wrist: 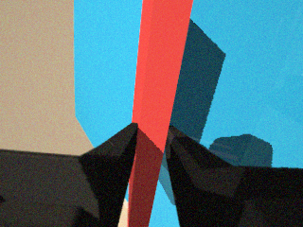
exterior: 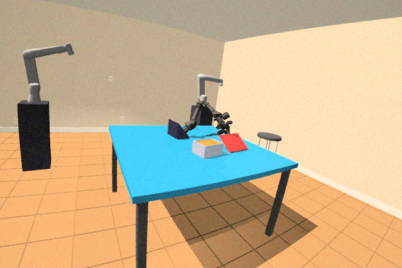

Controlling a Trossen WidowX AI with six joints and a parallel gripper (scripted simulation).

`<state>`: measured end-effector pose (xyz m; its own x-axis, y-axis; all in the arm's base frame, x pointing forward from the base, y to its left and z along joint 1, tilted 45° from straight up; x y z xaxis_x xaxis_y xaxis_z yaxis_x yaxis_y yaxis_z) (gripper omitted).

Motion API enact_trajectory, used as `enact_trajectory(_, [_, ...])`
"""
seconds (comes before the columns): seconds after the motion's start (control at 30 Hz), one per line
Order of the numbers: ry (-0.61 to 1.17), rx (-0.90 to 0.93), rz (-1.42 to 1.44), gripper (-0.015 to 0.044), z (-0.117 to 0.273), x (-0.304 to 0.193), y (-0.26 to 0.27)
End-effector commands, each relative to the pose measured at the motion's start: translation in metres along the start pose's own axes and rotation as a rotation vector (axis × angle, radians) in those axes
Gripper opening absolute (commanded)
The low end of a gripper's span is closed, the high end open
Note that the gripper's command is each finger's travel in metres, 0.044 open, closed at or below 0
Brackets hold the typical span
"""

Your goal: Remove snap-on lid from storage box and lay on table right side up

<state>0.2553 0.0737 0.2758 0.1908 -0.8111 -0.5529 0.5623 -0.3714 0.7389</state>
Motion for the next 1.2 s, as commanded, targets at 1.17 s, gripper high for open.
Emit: enact_trajectory(1.17, [0.008, -0.032, -0.003, 0.0, -0.023, -0.005, -0.031])
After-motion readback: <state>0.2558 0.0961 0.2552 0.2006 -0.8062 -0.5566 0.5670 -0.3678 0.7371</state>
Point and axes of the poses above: the point midway between the two fingers, 35 mm back from their tips, its own z axis back along the fingers, its own y axis across the jaws, x = y × z, the point moved 10 cm from there along z, back along the fingers, and after that the axes turned 13 degrees about z, right-handed, at the moved point
